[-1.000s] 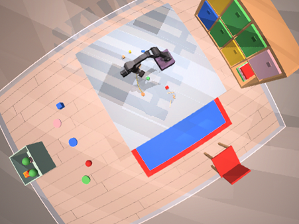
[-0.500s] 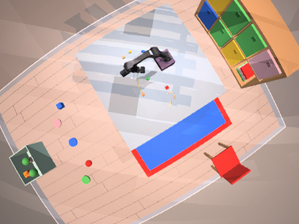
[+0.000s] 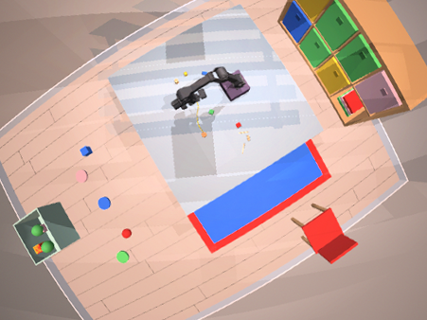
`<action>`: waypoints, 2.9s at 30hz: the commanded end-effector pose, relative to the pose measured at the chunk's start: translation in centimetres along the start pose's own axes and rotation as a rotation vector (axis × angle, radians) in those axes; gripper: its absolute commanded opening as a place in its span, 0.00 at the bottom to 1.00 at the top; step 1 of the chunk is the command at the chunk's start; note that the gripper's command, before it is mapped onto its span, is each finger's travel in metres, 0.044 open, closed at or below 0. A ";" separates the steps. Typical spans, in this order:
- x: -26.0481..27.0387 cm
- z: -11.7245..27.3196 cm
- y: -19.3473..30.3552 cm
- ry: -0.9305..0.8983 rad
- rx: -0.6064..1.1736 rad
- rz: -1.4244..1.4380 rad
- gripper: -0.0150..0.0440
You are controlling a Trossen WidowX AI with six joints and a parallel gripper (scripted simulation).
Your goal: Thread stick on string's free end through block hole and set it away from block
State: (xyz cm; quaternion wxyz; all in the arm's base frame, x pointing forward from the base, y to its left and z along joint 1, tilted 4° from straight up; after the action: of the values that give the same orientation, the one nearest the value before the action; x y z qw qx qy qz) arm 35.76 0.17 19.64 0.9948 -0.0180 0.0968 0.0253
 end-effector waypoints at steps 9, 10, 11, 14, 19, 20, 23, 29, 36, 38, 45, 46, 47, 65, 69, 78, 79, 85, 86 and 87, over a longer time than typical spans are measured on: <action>0.1 0.0 0.0 -0.003 0.014 0.391 0.25; 0.1 0.0 0.0 -0.004 0.014 0.426 0.25; 0.1 0.0 0.0 -0.005 0.015 0.460 0.25; 0.1 0.0 -0.1 -0.006 0.017 0.564 0.25; 0.1 0.0 -0.1 -0.010 0.019 0.737 0.25; 0.1 0.0 -0.1 -0.011 0.020 0.771 0.25; 0.2 0.1 -0.1 -0.013 0.021 0.875 0.25; 0.2 0.1 -0.2 -0.019 0.023 1.082 0.25; 0.2 0.1 -0.2 -0.026 0.024 1.324 0.25; 0.2 0.1 -0.2 -0.028 0.024 1.393 0.25; 0.3 0.1 -0.3 -0.037 0.024 1.635 0.25; 0.3 0.1 -0.3 -0.038 0.024 1.669 0.25; 0.3 0.1 -0.3 -0.040 0.023 1.704 0.25; 0.4 0.1 -0.4 -0.066 0.014 2.325 0.25; 0.4 0.1 -0.5 -0.072 0.010 2.463 0.25; 0.5 0.2 -0.5 -0.088 -0.003 2.774 0.25; 0.5 0.2 -0.5 -0.089 -0.005 2.808 0.25; 0.5 0.2 -0.6 -0.100 -0.016 3.015 0.25; 0.5 0.2 -0.6 -0.102 -0.018 3.050 0.25; 0.5 0.2 -0.6 -0.103 -0.020 3.084 0.25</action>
State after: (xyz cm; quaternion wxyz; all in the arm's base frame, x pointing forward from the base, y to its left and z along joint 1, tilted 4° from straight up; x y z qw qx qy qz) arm 36.31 -0.42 19.74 0.0454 0.0904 -0.0054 0.9949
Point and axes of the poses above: the point midway between the two fingers, 35 mm back from their tips, its own z axis back along the fingers, its own x axis across the jaws, y = z × x, the point moved 6 cm from there along z, back along the fingers, and after that the axes turned 5 degrees about z, right-handed, at the moved point
